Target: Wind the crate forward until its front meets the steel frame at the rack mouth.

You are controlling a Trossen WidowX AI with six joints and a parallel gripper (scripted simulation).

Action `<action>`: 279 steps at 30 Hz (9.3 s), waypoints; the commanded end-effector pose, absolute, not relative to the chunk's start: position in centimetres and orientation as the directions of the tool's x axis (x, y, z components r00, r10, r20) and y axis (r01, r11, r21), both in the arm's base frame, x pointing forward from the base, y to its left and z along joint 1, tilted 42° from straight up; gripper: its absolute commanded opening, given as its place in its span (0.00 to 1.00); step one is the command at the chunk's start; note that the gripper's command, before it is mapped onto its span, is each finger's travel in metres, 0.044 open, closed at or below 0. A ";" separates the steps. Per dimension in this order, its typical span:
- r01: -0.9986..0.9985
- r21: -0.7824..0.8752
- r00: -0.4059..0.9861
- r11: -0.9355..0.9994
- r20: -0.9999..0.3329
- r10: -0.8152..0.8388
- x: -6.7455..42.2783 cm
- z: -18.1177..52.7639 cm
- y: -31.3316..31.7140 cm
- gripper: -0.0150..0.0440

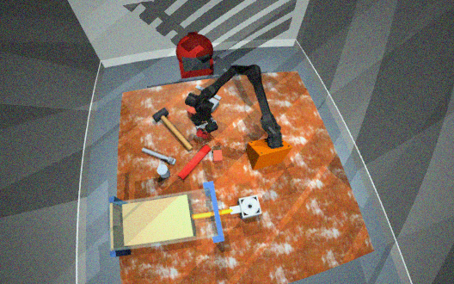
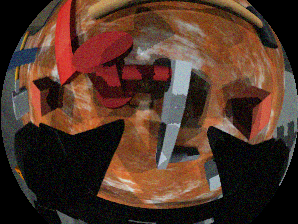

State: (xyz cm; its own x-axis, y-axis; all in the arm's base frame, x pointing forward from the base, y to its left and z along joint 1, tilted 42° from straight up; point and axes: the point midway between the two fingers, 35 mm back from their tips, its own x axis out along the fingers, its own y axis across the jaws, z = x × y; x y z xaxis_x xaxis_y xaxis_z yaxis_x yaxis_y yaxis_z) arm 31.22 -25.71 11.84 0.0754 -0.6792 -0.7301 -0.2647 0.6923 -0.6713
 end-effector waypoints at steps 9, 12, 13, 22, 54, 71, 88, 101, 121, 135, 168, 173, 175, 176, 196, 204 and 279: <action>-0.268 -0.670 0.077 0.692 -0.731 -0.678 31.3 10.7 -26.7 1.00; -0.263 -0.674 0.079 0.690 -0.728 -0.681 31.4 11.1 -26.6 0.91; -0.263 -0.674 0.079 0.690 -0.728 -0.681 31.4 11.1 -26.6 0.87; -0.263 -0.674 0.079 0.690 -0.728 -0.681 31.4 11.1 -26.6 0.47; -0.265 -0.664 0.078 0.699 -0.737 -0.671 30.2 22.3 -16.0 0.25; -0.181 -0.637 0.144 0.750 -0.771 -0.620 33.9 18.5 -11.1 0.25; -0.167 -0.575 0.149 0.801 -0.818 -0.556 36.3 10.5 -0.5 0.25; -0.180 -0.558 0.124 0.810 -0.830 -0.544 34.6 4.2 7.6 0.25; -0.110 -0.605 0.089 0.789 -0.796 -0.599 27.6 -4.7 15.8 0.25; -0.080 -0.590 0.075 0.803 -0.807 -0.586 25.7 -6.5 16.3 0.25; -0.107 -0.083 0.033 0.991 -0.996 -0.079 25.7 -6.5 16.2 0.25; -0.109 0.015 0.024 0.994 -1.000 0.018 25.7 -6.5 16.1 0.25; -0.109 0.042 0.021 0.993 -0.999 0.045 25.7 -6.5 16.1 0.25; -0.110 0.064 0.019 0.992 -0.998 0.067 25.7 -6.5 16.1 0.25; -0.109 0.363 -0.010 0.925 -0.931 0.364 25.7 -6.6 16.0 0.25; -0.106 0.483 -0.021 0.869 -0.875 0.483 25.7 -6.6 15.9 0.25; -0.072 0.745 -0.057 0.663 -0.667 0.743 23.9 -14.5 17.0 0.25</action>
